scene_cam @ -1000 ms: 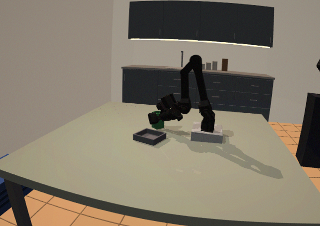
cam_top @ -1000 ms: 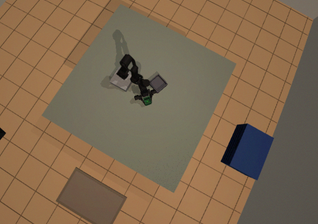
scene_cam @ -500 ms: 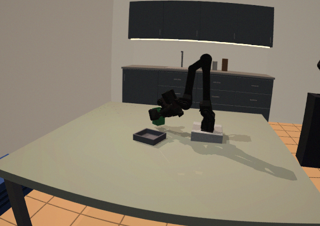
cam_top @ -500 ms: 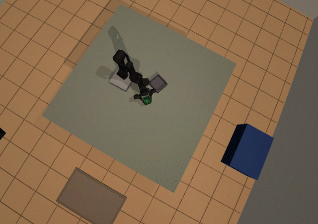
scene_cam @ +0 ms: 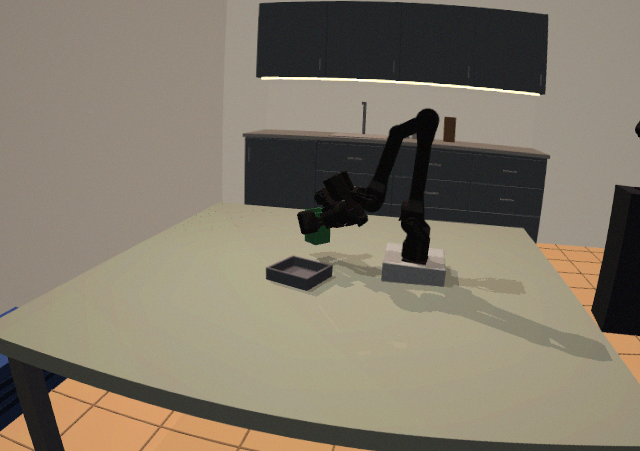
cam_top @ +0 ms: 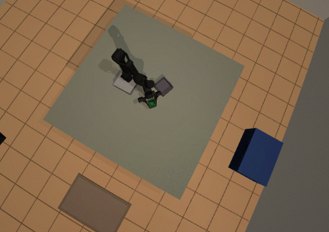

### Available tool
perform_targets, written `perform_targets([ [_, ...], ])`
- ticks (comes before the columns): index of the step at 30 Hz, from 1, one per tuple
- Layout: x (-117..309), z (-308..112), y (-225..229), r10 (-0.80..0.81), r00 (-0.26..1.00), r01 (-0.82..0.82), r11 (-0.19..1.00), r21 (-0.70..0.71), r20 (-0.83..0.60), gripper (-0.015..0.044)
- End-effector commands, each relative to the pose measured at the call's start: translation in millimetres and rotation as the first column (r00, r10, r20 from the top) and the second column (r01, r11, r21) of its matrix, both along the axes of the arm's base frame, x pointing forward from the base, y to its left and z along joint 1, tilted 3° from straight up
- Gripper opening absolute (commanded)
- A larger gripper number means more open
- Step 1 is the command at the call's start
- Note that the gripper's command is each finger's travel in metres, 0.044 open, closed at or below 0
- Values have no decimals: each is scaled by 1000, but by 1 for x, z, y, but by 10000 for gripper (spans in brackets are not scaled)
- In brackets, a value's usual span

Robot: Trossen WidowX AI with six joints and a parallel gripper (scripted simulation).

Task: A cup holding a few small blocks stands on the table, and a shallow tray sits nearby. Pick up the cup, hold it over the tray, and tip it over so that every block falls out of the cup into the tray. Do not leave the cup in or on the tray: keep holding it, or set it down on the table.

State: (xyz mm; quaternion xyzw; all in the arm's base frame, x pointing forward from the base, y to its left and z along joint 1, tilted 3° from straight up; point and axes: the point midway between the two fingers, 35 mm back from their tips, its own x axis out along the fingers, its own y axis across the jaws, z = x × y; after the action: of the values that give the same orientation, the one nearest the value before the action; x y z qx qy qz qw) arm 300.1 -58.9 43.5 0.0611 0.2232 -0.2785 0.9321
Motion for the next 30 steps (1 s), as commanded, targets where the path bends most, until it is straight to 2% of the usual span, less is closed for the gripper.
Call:
perform_targets([
  [1,6,11,1,6,1000,-6,1000,1,20,0],
  [7,8,12,7,34,999,-34,999,4,18,0],
  [15,23,17,73,365,931,-365,930,29,13,0],
  [24,19,26,152,697,717,-697,716,32,32,0],
  [30,5,34,197,844,534,-845,534,18,52,0],
])
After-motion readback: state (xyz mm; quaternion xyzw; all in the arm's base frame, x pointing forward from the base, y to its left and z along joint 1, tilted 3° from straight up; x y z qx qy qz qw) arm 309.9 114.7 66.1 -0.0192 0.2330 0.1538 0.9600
